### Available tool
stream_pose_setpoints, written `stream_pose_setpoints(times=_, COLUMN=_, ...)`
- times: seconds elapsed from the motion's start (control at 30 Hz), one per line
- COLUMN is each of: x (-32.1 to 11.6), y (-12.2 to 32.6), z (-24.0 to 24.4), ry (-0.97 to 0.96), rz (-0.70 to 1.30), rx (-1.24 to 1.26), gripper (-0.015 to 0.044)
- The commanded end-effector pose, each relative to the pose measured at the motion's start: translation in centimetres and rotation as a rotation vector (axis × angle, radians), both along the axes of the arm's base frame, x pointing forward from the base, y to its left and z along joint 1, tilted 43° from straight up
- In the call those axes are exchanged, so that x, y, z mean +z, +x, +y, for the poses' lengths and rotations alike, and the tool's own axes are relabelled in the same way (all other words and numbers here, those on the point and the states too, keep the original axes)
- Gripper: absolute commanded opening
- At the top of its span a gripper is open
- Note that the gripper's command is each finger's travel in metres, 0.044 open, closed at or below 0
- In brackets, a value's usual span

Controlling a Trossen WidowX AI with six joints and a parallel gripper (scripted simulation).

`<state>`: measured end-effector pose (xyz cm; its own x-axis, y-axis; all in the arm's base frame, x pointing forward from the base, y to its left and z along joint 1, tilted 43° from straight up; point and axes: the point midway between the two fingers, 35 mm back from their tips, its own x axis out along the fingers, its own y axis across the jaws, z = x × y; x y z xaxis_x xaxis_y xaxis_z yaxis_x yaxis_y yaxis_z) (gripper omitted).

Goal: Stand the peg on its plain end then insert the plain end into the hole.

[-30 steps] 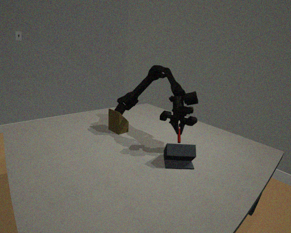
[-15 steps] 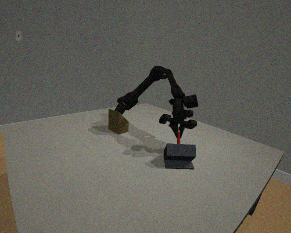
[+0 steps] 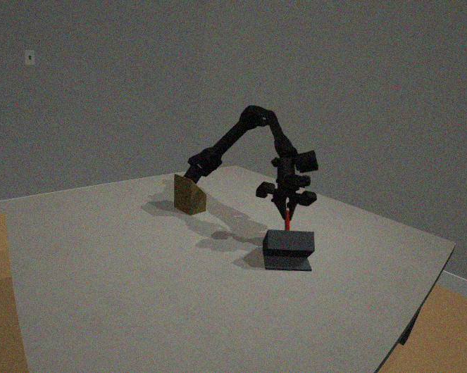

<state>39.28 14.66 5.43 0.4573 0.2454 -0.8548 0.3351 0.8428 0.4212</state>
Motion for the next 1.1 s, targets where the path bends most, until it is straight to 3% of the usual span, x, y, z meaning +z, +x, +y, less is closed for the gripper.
stream_pose_setpoints(times=0.0, x=-0.2, y=0.1, z=0.0, ry=-0.001, rz=0.001, rx=0.0, gripper=0.0)
stream_pose_setpoints(times=1.07, x=-1.4, y=1.0, z=0.4, ry=0.0, rz=0.001, rx=0.0, gripper=0.0)
